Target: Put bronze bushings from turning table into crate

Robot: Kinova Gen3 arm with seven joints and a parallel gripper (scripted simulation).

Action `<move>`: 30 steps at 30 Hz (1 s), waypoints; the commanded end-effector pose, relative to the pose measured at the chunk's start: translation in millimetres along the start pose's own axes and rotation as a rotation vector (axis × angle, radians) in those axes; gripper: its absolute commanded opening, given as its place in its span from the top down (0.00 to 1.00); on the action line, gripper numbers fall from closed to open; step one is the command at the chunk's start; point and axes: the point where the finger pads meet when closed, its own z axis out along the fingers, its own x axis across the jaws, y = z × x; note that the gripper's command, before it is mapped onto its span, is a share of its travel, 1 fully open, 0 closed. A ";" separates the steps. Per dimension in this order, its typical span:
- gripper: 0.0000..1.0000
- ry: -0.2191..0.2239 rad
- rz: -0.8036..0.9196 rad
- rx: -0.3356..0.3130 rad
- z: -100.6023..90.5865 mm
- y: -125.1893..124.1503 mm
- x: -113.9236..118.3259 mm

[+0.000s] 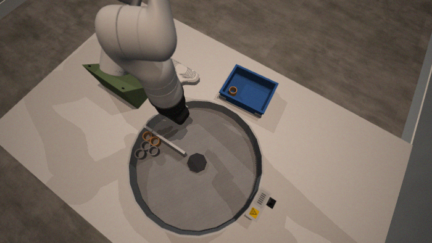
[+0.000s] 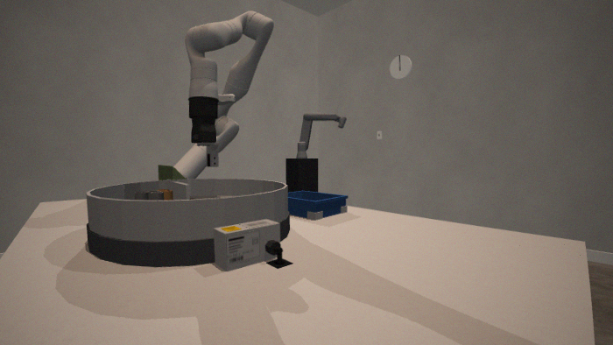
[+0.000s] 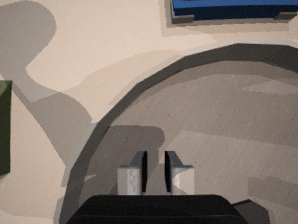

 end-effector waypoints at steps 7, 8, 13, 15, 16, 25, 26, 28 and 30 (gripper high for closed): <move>0.60 0.001 -0.022 0.002 2.5 23.1 -7.9; 0.60 0.001 -0.036 0.002 3.6 34.1 -11.5; 0.60 0.001 -0.062 0.002 5.8 56.1 -18.8; 0.60 0.001 -0.062 0.002 5.8 56.1 -18.8; 0.60 0.001 -0.062 0.002 5.8 56.1 -18.8; 0.60 0.001 -0.102 0.001 8.6 88.9 -29.6; 0.60 0.001 -0.115 0.001 9.6 99.8 -33.2; 0.60 0.002 -0.128 0.001 10.7 110.8 -36.9; 0.60 0.002 -0.128 0.001 10.7 110.8 -36.9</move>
